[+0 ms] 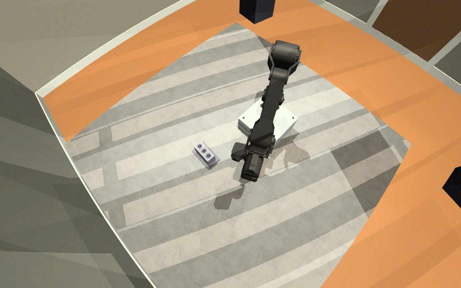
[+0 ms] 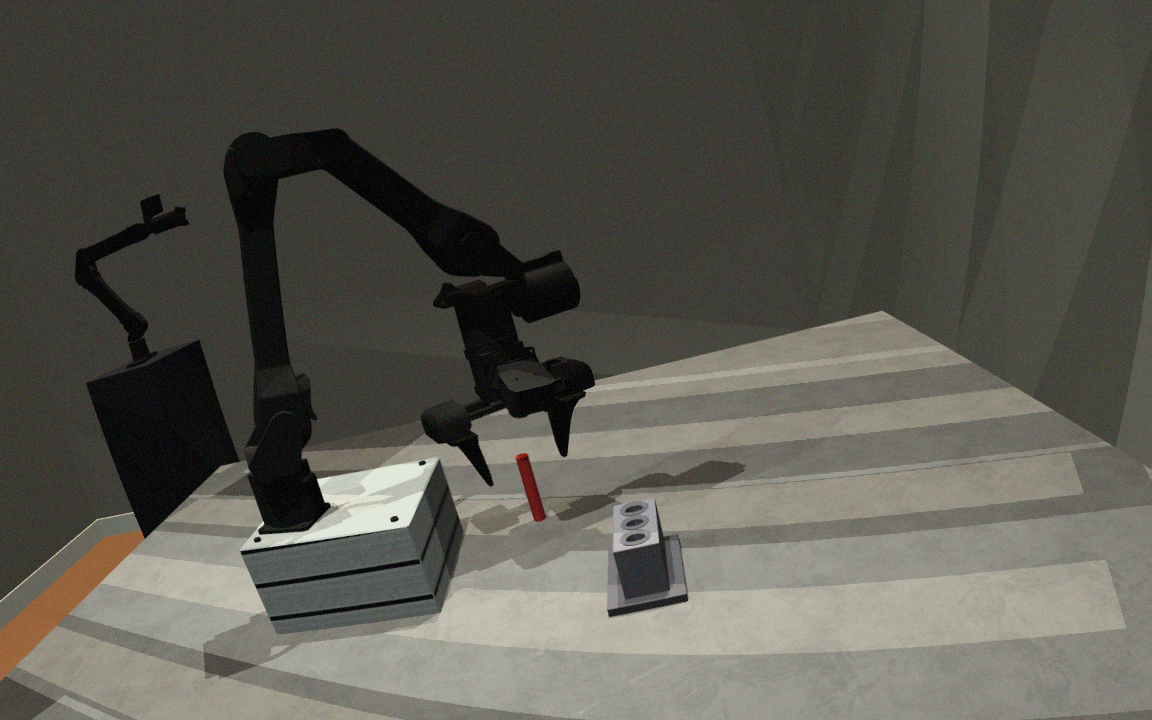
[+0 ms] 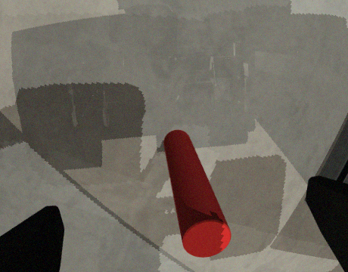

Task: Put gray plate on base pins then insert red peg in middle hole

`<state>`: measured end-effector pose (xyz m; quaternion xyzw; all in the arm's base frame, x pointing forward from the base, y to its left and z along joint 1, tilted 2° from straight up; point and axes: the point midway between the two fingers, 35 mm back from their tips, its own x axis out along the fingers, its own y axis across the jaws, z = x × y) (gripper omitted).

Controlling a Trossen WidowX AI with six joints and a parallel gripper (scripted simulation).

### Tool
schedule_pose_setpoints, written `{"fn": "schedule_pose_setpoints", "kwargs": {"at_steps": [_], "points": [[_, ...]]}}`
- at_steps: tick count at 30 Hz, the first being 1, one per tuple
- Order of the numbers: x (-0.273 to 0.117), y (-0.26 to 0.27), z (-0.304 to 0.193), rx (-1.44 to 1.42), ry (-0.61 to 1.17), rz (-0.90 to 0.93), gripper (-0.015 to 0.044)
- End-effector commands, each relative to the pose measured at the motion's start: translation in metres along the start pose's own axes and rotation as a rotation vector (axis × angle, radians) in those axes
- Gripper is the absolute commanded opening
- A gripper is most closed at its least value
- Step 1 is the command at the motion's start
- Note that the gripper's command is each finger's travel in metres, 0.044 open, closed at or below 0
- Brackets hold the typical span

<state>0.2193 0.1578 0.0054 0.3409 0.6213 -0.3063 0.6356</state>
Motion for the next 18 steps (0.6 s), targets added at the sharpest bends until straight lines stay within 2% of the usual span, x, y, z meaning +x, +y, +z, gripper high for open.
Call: {"fn": "schedule_pose_setpoints", "kwargs": {"at_steps": [1,11,18], "points": [[0.007,-0.001,0.001,0.004,-0.005,-0.005,0.044],[0.02,-0.003,0.001,0.004,-0.005,-0.005,0.044],[0.02,-0.003,0.001,0.004,-0.005,-0.005,0.0256]]}}
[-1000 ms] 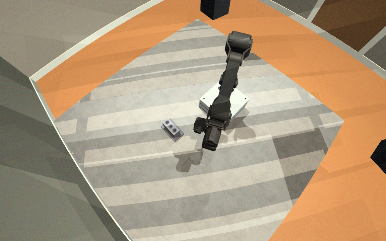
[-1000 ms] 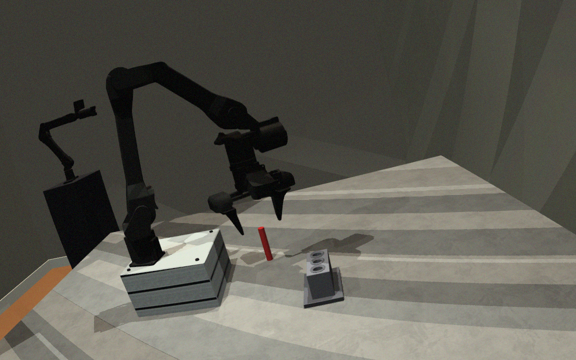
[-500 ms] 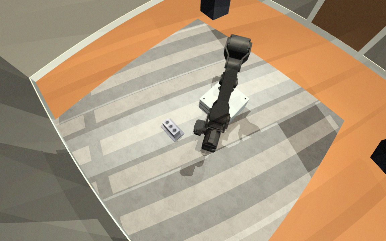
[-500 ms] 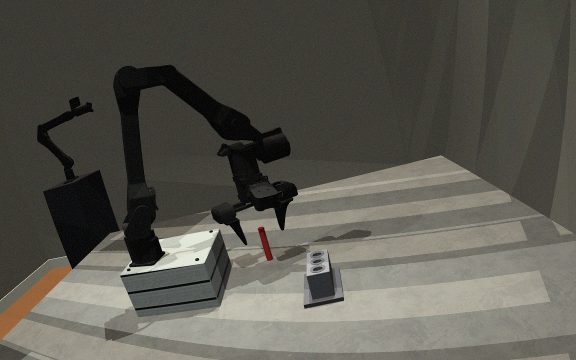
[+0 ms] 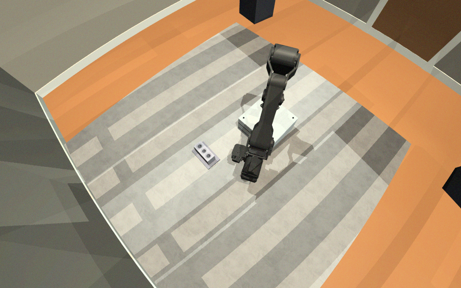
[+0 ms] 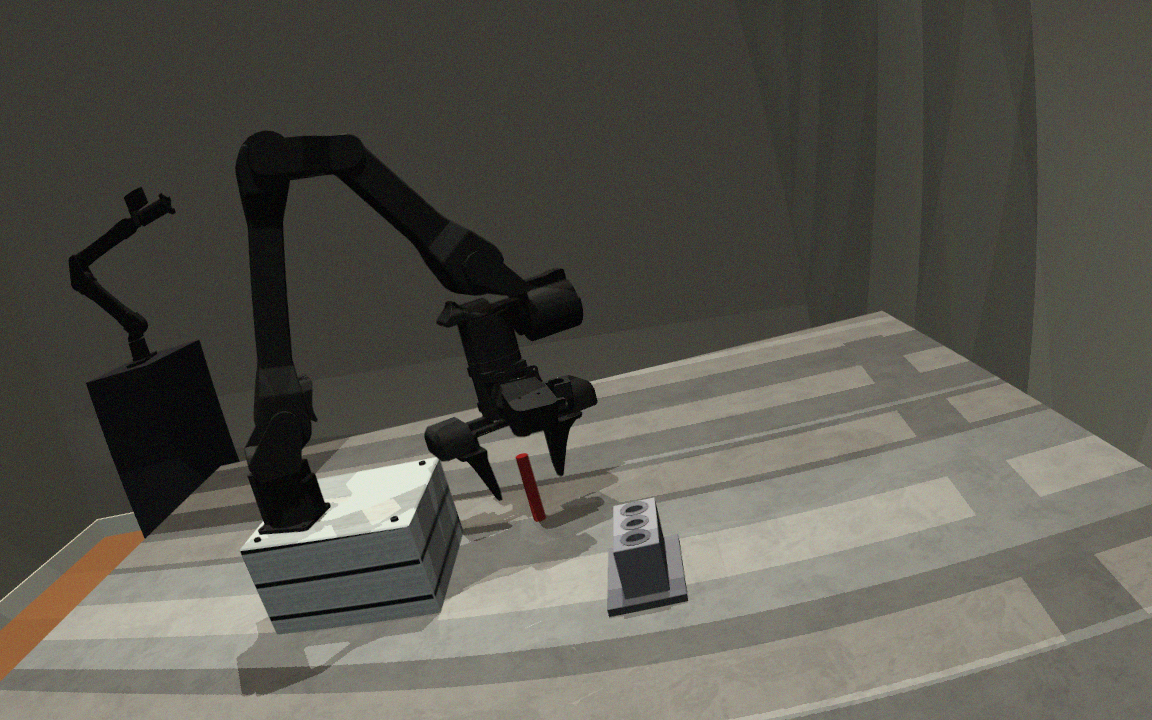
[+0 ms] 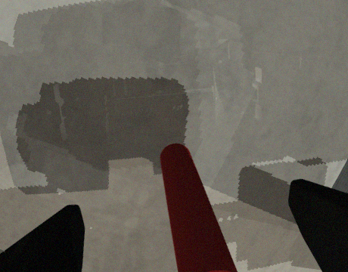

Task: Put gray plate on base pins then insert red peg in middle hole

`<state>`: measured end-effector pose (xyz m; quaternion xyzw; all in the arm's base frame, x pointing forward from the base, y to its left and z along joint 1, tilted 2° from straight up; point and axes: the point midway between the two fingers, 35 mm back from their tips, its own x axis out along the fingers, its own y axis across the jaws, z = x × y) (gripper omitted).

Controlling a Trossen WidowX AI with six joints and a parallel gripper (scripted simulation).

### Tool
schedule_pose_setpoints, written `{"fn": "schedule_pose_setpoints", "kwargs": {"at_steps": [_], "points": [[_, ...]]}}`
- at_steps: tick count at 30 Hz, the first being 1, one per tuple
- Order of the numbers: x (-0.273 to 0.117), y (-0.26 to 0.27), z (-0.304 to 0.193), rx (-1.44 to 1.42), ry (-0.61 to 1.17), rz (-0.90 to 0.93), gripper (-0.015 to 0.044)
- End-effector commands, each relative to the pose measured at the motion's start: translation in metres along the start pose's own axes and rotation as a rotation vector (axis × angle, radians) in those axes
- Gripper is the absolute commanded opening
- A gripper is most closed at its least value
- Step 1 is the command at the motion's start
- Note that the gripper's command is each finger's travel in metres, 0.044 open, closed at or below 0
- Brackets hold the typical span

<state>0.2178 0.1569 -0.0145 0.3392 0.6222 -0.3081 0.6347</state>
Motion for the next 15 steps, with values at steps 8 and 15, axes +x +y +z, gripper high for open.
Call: {"fn": "schedule_pose_setpoints", "kwargs": {"at_steps": [8,15], "points": [[0.0005,0.0001,0.0006,0.004,-0.004,0.001,0.0046],[0.0005,0.0001,0.0006,0.004,-0.004,0.001,0.0]]}}
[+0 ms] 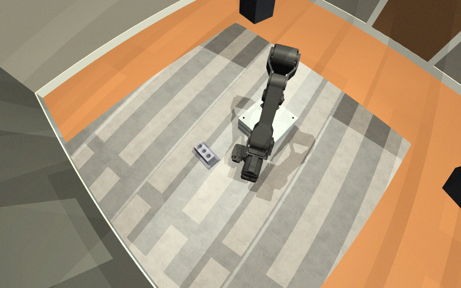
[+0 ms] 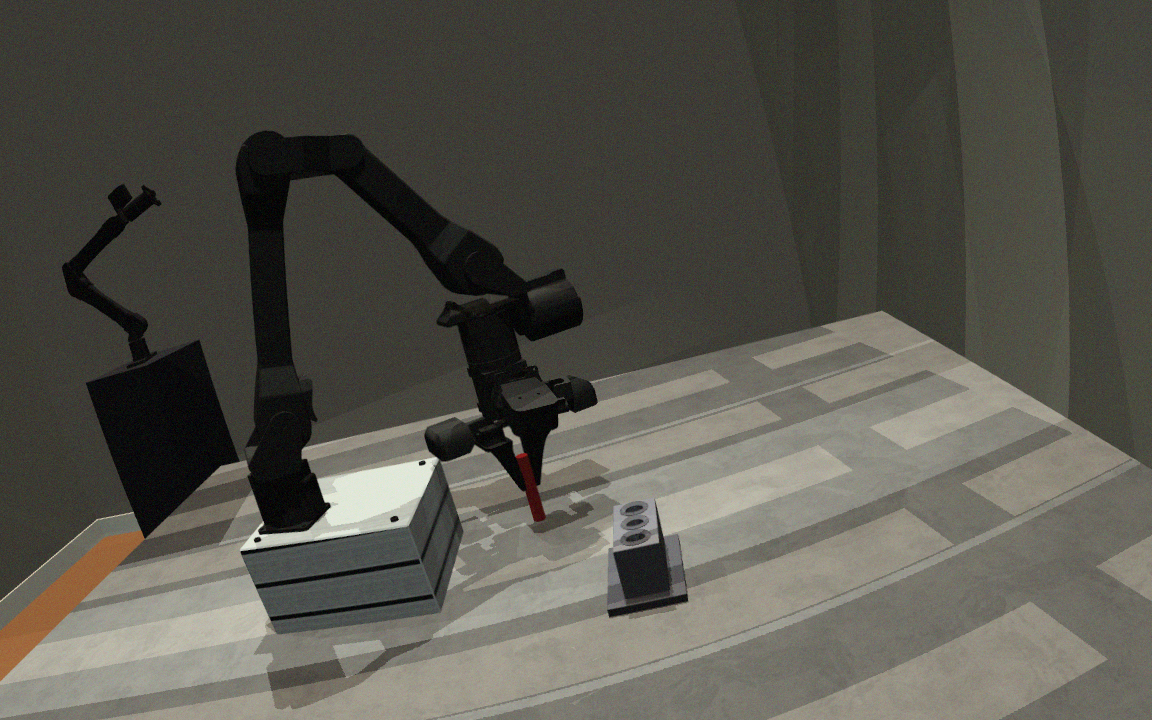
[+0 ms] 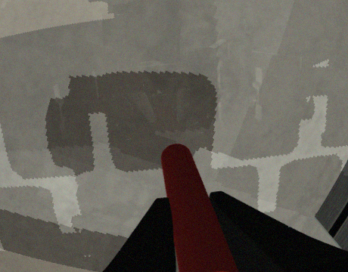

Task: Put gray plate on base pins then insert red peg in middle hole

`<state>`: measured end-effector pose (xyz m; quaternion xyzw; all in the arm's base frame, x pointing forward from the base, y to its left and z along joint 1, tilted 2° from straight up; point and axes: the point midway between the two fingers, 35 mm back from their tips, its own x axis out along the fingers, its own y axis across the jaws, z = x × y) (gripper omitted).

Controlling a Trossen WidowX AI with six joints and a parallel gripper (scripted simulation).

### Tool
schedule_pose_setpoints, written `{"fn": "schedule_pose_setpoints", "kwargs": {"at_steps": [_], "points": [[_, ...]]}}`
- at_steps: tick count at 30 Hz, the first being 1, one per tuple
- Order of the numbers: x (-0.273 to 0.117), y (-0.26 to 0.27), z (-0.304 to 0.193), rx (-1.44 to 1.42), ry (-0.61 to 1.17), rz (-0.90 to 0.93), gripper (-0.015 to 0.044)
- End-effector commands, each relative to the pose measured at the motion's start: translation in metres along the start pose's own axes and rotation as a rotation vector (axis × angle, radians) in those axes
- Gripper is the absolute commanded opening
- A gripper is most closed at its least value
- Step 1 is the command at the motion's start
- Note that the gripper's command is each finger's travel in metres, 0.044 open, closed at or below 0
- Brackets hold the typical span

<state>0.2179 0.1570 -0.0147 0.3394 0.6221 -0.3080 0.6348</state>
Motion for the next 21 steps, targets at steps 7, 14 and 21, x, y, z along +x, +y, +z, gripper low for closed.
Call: {"fn": "schedule_pose_setpoints", "kwargs": {"at_steps": [7,14,21], "points": [[-0.009,0.002,0.001,0.004,-0.004,0.001,0.0],[-0.03,0.005,0.0,0.004,-0.004,0.001,0.0],[-0.052,0.008,0.0,0.004,-0.004,0.001,0.0]]}}
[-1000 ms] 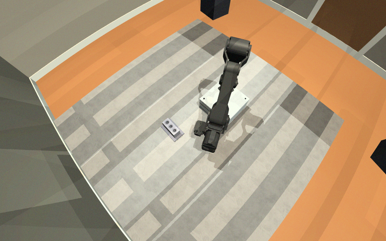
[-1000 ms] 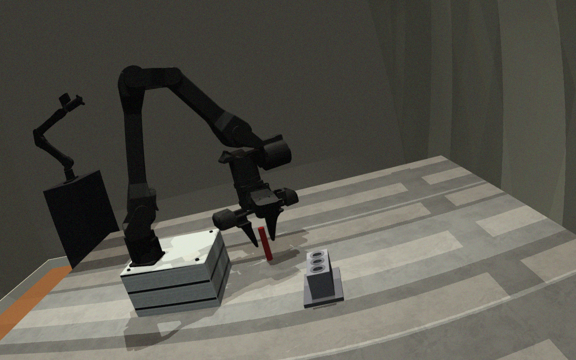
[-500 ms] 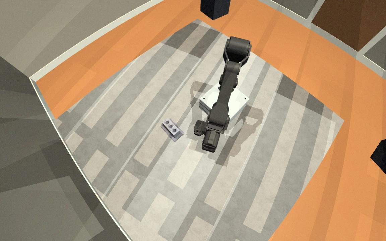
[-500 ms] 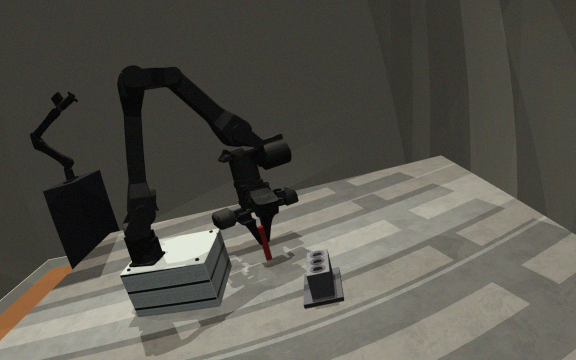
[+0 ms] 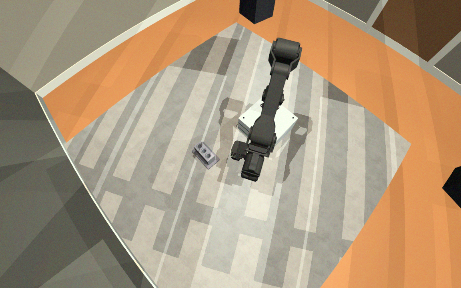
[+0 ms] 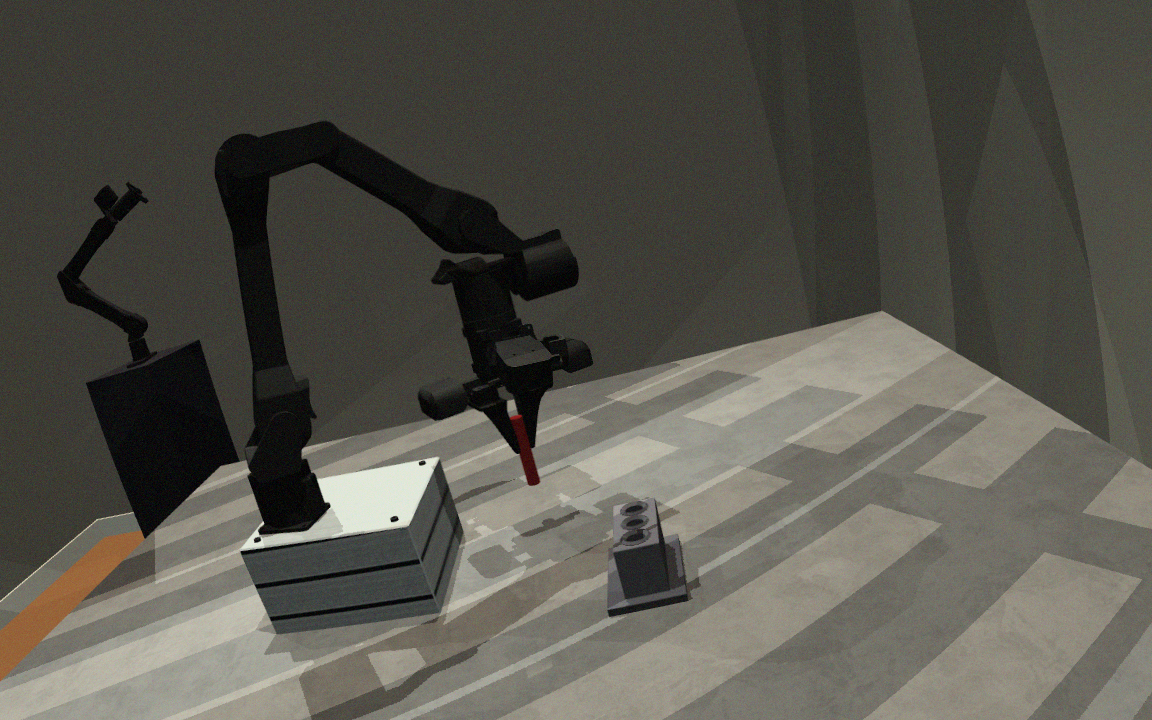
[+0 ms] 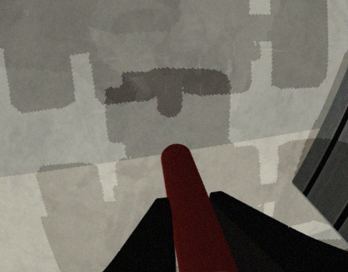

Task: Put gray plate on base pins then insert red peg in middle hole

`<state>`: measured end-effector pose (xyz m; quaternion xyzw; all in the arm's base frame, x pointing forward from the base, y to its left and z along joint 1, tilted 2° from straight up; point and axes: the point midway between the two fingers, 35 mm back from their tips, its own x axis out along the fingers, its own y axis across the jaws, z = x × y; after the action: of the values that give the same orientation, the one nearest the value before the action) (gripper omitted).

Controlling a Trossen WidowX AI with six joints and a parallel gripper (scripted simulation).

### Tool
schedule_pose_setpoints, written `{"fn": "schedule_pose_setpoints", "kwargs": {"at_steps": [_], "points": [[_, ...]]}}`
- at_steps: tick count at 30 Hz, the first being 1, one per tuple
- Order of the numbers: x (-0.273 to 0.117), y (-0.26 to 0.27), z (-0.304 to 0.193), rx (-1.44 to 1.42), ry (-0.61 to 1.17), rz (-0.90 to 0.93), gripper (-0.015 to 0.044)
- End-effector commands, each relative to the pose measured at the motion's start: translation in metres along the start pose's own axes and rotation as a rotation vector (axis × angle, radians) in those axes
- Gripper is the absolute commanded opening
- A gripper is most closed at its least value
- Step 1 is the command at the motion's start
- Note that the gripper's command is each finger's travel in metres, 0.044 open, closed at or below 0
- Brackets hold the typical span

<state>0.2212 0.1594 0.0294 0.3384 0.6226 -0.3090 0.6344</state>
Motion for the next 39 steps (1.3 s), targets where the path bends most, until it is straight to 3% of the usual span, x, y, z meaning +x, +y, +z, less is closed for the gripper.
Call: {"fn": "schedule_pose_setpoints", "kwargs": {"at_steps": [1,9,39], "points": [[-0.011,0.002,0.001,0.004,-0.004,0.004,0.0],[-0.037,0.003,0.0,0.004,-0.004,0.005,0.0],[-0.03,0.02,0.073,0.028,-0.015,0.007,0.0]]}}
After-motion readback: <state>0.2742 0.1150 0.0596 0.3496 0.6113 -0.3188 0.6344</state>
